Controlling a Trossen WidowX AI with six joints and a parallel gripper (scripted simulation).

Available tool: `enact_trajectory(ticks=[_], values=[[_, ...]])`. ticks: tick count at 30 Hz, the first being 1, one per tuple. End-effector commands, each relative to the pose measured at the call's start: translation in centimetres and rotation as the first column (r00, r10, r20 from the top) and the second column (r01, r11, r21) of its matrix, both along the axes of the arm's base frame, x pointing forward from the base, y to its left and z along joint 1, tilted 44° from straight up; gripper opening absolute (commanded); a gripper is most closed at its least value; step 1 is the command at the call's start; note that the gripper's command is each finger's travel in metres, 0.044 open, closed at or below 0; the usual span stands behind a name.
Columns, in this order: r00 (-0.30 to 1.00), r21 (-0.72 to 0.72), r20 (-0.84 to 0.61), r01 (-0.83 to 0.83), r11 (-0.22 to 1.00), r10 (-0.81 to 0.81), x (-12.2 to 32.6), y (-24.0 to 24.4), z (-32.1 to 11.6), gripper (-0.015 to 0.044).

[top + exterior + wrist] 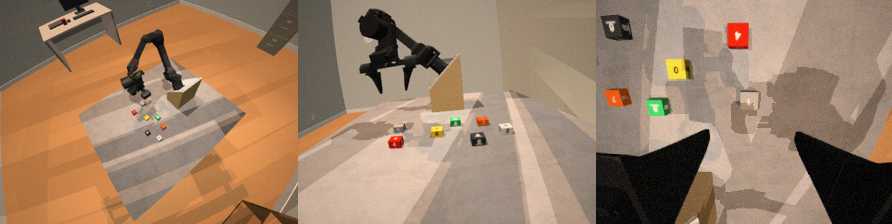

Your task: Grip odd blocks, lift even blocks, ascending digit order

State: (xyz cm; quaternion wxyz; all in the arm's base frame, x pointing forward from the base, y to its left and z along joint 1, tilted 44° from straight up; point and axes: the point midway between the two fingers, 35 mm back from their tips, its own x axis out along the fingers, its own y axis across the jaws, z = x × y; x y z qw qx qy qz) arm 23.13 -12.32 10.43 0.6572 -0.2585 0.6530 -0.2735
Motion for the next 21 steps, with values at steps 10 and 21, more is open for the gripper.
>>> enact_trajectory(ticks=[10,21], values=[[1.000,0.003,-0.001,-0.002,1.000,0.002,6.3,8.5,-8.3,0.0400],[1.000,0.001,-0.001,-0.002,1.000,0.002,6.5,9.1,-8.9,0.0400]])
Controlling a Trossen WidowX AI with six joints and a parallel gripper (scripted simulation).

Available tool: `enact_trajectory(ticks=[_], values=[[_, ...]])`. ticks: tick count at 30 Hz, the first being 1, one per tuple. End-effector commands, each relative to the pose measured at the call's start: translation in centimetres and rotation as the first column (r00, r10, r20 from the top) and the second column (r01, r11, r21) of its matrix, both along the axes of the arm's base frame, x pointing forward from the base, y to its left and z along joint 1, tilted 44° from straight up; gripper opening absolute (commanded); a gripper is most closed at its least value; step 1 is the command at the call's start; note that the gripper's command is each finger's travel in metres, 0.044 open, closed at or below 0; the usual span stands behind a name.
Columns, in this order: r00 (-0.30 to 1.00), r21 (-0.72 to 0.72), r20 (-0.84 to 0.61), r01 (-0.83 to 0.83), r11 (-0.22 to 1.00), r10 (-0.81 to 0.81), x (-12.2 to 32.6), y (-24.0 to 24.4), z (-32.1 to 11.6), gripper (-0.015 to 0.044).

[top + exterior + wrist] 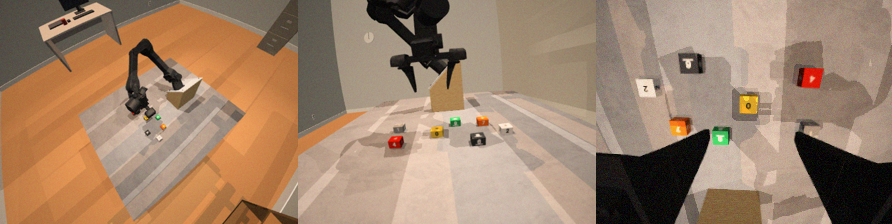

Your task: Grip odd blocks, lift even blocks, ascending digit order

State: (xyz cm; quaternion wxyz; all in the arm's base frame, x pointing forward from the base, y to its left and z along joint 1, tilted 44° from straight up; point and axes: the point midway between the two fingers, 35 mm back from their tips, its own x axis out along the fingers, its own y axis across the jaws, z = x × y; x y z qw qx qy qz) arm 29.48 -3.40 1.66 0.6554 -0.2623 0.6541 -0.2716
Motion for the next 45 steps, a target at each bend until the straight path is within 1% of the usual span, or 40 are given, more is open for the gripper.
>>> enact_trajectory(ticks=[1,12,14,18,20,40,42,45], values=[[1.000,0.004,0.006,0.004,1.000,-0.004,0.1,0.2,-0.2,0.0400],[1.000,0.004,0.006,0.004,1.000,-0.004,0.0,0.4,-0.3,0.0400],[1.000,0.009,0.006,0.003,1.000,-0.003,-1.5,1.4,-1.2,0.0400],[1.000,0.008,0.003,0.004,1.000,-0.004,-6.6,3.7,-3.4,0.0400],[1.000,0.006,0.003,0.004,1.000,-0.004,-7.4,3.9,-3.7,0.0400],[1.000,0.006,0.003,0.004,1.000,-0.004,-7.4,3.9,-3.7,0.0400],[1.000,0.008,0.003,0.004,1.000,-0.004,-7.1,4.5,-4.2,0.0400],[1.000,0.012,0.004,0.003,1.000,-0.003,-6.3,7.1,-6.5,0.0400]])
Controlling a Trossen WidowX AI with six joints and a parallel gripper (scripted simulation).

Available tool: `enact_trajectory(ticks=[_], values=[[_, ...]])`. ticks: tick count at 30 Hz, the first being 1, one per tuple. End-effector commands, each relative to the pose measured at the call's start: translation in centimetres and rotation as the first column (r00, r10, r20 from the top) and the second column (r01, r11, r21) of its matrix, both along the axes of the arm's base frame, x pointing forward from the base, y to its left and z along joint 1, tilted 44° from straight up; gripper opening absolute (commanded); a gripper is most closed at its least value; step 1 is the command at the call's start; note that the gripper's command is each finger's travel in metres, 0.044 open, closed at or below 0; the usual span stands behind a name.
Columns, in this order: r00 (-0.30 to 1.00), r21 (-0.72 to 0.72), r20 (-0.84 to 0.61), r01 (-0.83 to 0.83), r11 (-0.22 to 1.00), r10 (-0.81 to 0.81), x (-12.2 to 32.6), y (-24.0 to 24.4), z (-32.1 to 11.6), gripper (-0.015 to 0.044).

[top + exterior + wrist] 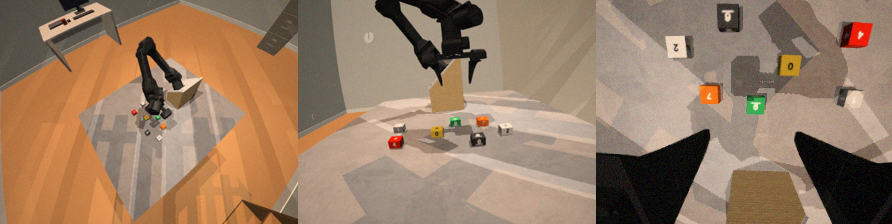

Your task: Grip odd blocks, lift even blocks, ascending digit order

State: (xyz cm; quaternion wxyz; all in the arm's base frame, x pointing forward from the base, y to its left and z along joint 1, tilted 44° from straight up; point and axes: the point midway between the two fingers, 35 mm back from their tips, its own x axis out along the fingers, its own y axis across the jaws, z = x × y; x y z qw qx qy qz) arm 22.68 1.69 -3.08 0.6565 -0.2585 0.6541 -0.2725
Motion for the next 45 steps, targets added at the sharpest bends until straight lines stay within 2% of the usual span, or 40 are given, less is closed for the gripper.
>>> enact_trajectory(ticks=[1,5,26,36,45], values=[[1.000,0.008,0.000,-0.002,1.000,0.002,0.7,2.9,-2.6,0.0400],[1.000,0.007,0.001,-0.001,1.000,0.001,0.9,5.1,-5.0,0.0400],[1.000,0.007,0.001,-0.002,1.000,0.001,1.0,5.2,-5.0,0.0400],[1.000,0.009,0.006,-0.002,1.000,0.001,9.1,8.3,-7.8,0.0400],[1.000,0.009,0.007,-0.002,1.000,0.001,9.6,8.5,-8.0,0.0400]])
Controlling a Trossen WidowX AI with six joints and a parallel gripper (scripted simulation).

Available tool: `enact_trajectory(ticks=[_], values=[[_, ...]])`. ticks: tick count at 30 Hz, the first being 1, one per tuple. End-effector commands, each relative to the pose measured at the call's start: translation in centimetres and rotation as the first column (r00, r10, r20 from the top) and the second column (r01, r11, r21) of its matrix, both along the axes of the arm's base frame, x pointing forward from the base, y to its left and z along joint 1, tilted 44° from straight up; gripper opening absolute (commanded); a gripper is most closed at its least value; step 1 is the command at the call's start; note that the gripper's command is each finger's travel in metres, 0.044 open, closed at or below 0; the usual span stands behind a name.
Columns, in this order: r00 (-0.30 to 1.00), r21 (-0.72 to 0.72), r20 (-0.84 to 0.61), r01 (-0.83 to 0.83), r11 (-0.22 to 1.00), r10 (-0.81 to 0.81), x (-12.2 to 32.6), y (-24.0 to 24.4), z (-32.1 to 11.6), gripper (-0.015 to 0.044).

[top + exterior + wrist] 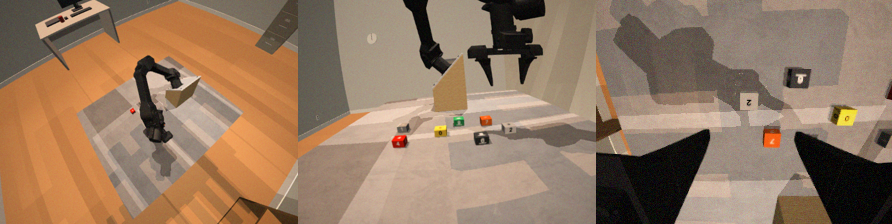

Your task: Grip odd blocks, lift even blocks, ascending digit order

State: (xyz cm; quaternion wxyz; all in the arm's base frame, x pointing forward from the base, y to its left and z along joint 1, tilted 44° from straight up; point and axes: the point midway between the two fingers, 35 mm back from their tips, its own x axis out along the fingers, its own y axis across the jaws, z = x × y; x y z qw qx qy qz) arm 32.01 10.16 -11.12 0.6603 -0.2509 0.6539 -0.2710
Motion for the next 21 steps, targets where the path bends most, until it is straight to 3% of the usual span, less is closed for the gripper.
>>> enact_trajectory(ticks=[1,13,18,21], values=[[1.000,-0.004,-0.002,-0.007,1.000,0.007,0.3,0.0,0.0,0.0400],[1.000,-0.004,-0.002,-0.007,1.000,0.007,0.5,-0.2,0.2,0.0400],[1.000,-0.007,-0.001,-0.008,1.000,0.008,4.6,-5.8,5.6,0.0400],[1.000,-0.010,-0.001,-0.007,1.000,0.007,5.1,-6.9,6.5,0.0400]])
